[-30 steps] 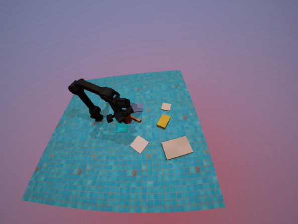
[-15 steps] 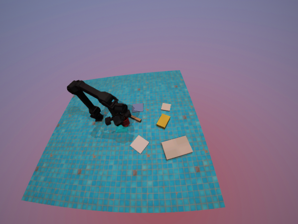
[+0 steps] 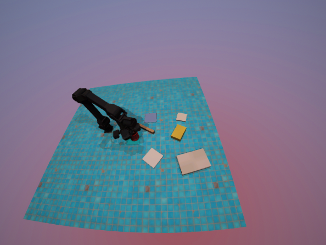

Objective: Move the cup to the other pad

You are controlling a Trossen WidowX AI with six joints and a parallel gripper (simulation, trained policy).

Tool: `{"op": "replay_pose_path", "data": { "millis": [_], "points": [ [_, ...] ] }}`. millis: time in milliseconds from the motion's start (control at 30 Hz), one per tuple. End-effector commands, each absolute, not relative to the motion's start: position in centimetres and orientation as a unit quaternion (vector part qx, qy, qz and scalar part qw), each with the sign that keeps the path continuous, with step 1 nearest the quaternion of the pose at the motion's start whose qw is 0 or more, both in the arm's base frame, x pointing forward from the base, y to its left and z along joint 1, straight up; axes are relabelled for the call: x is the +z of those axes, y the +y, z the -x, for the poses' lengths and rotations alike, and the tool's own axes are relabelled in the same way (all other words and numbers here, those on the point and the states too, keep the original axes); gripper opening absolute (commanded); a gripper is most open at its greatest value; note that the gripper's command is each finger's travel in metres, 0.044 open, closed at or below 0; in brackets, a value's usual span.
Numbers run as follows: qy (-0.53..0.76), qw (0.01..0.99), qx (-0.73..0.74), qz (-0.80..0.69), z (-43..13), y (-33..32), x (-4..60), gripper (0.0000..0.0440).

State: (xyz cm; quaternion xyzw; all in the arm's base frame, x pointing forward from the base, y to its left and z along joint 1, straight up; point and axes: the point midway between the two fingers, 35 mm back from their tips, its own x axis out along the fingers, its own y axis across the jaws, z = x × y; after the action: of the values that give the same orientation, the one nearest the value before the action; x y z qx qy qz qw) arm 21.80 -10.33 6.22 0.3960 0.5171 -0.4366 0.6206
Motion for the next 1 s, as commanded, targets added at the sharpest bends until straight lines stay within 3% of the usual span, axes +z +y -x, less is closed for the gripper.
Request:
{"op": "replay_pose_path", "data": {
  "millis": [0, 100, 433, 967],
  "points": [
    [0.499, 0.628, -0.440, -0.403, -21.9, -10.8, 6.3, 0.0116],
    [0.483, 0.637, -0.437, -0.412, -22.2, -11.1, 6.7, 0.0169],
    [0.458, 0.661, -0.419, -0.421, -22.0, -11.0, 7.8, 0.0195],
    [0.420, 0.688, -0.405, -0.433, -21.0, -11.1, 10.1, 0.0291]
  ]
}}
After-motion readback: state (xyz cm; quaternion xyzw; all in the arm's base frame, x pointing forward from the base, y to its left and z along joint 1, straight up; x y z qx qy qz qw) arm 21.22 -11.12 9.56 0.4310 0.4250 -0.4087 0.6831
